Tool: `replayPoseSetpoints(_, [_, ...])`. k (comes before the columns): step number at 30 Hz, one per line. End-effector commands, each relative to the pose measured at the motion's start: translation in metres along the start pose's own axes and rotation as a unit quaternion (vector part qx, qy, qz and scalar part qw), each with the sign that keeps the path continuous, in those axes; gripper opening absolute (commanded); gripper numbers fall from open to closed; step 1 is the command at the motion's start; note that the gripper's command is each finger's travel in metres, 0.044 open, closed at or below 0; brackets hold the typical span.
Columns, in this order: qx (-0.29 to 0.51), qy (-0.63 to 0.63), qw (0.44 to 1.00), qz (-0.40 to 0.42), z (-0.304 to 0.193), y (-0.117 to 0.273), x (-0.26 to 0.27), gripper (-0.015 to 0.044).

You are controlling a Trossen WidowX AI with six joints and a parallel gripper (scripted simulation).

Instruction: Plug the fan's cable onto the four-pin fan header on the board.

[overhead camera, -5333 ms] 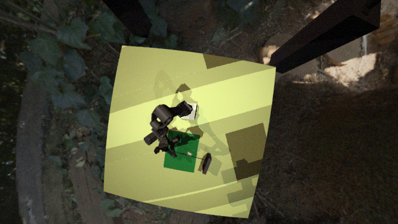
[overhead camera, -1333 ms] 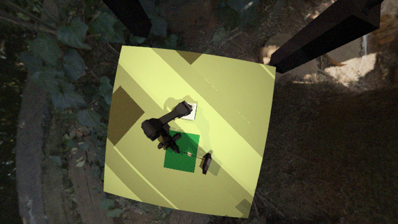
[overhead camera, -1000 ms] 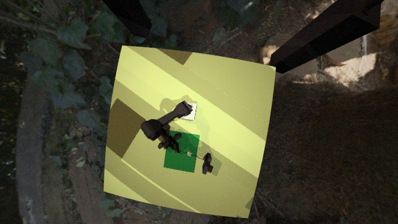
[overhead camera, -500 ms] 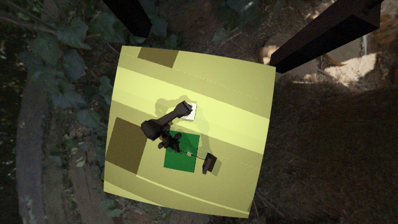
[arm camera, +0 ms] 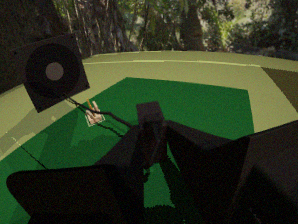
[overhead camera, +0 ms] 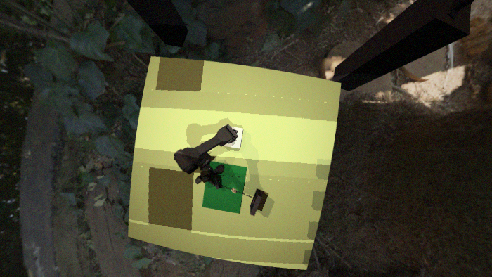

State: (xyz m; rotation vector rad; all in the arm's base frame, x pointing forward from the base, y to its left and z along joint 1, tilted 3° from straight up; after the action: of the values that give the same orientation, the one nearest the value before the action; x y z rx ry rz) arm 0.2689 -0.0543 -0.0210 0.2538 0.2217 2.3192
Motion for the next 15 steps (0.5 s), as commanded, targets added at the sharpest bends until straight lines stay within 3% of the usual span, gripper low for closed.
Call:
replayPoseSetpoints(1, [0.0,0.0,1.0,0.0,0.0001,0.0,0.0001,0.0])
replayPoseSetpoints(12, [0.0,0.0,1.0,0.0,0.0001,0.0,0.0001,0.0])
replayPoseSetpoints(15, [0.0,0.0,1.0,0.0,0.0,0.0,0.0,0.0079])
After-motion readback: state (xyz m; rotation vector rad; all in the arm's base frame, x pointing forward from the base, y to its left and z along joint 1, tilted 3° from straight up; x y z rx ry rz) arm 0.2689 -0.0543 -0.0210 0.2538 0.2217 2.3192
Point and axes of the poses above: the point midway between the two fingers, 35 mm back from their tips, its own y axis back along the fingers, its own x axis across the jaws, z = x × y, the point moved 4 cm from there along y, back along the fingers, and after that the axes turned 5 degrees about -y, right-handed, at the moved point
